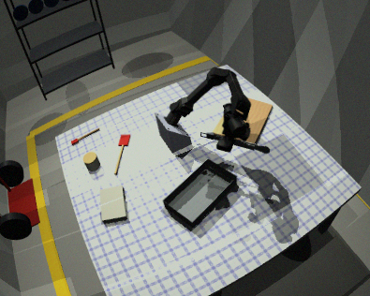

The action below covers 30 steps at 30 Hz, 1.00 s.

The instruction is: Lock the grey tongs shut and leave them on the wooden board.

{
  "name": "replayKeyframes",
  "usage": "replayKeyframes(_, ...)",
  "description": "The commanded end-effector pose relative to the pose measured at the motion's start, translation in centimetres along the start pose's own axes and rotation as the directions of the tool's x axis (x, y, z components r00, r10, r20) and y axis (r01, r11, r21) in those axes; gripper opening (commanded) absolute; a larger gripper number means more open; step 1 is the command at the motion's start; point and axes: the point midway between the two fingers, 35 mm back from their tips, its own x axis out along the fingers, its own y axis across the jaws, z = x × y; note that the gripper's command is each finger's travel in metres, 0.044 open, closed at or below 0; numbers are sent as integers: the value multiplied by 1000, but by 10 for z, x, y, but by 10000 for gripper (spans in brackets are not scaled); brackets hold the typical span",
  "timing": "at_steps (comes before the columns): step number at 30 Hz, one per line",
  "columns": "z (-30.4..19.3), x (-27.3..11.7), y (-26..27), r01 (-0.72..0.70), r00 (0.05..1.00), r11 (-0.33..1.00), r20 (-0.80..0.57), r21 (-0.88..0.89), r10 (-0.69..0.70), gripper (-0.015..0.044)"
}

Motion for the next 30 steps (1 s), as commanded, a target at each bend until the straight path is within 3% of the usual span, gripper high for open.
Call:
replayKeyframes(1, 12, -2, 30, -5, 1000, 993, 10, -115, 6, -150)
replayKeyframes(8, 25, -4, 81, -15, 1000, 954, 18, -298, 22, -150)
replayKeyframes(16, 28, -2, 94, -15, 1000, 941, 11, -337, 20, -150)
replayKeyframes(30, 34, 11, 173, -6, 999, 833, -41, -554, -21, -150)
